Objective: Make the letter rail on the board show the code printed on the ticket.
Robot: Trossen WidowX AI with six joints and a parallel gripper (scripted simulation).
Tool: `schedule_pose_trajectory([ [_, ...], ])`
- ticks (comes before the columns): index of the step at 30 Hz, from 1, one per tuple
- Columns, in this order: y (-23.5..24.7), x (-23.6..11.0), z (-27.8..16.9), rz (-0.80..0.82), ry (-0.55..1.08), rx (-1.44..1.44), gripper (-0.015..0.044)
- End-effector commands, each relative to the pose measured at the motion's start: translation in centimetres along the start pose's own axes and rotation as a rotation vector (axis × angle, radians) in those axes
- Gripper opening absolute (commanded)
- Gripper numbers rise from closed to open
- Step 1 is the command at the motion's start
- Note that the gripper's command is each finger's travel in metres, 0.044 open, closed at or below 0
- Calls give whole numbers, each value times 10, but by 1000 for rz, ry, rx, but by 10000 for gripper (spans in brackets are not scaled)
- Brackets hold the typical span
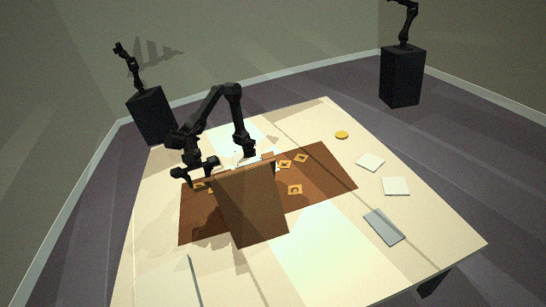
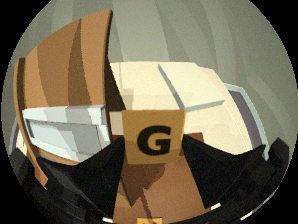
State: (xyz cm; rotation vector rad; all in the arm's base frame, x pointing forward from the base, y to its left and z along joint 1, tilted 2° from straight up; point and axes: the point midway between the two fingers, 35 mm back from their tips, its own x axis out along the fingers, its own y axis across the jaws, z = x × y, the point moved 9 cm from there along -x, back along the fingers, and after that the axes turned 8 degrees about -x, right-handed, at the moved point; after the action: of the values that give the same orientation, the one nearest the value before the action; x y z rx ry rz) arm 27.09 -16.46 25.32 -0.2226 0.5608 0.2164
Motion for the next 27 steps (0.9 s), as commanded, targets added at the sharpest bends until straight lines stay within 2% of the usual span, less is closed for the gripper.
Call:
schedule_pose_trajectory([
  [1,3,-2,1,-7,-2,-1,0],
  [27,16,-1,3,-6,-2,0,0],
])
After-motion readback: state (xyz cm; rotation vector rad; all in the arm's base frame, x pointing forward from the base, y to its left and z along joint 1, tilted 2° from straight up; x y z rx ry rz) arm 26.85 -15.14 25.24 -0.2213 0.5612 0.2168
